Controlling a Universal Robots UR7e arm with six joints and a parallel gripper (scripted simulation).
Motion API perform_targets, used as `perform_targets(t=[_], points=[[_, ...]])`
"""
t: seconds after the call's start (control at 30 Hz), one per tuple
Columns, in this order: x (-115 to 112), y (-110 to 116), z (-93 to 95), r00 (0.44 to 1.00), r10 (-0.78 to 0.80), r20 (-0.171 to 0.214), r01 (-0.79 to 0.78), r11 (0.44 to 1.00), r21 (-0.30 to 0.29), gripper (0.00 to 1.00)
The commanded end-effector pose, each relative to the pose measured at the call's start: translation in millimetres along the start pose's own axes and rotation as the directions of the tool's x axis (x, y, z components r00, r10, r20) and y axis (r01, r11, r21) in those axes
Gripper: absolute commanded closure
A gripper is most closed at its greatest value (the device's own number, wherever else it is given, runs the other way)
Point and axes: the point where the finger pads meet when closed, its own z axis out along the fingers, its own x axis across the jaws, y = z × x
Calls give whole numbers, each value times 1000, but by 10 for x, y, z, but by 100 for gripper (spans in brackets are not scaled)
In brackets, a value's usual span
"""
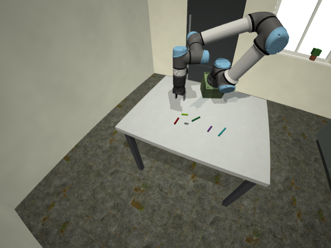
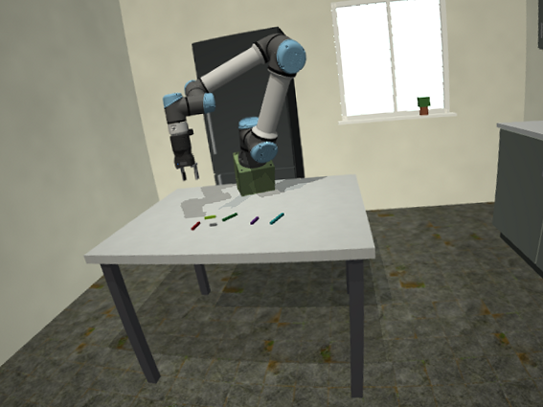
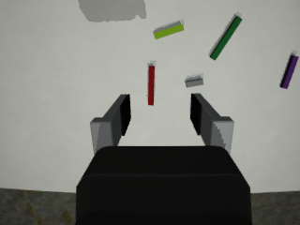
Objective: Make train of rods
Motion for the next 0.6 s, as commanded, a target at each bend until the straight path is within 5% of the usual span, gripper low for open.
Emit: perform_targets(t=[0.0,0.57], points=[[-2,3,-3,1000,0,1,0,1000,-1,0],[0,3,0,1000,-6,1,6,1000,0,0]])
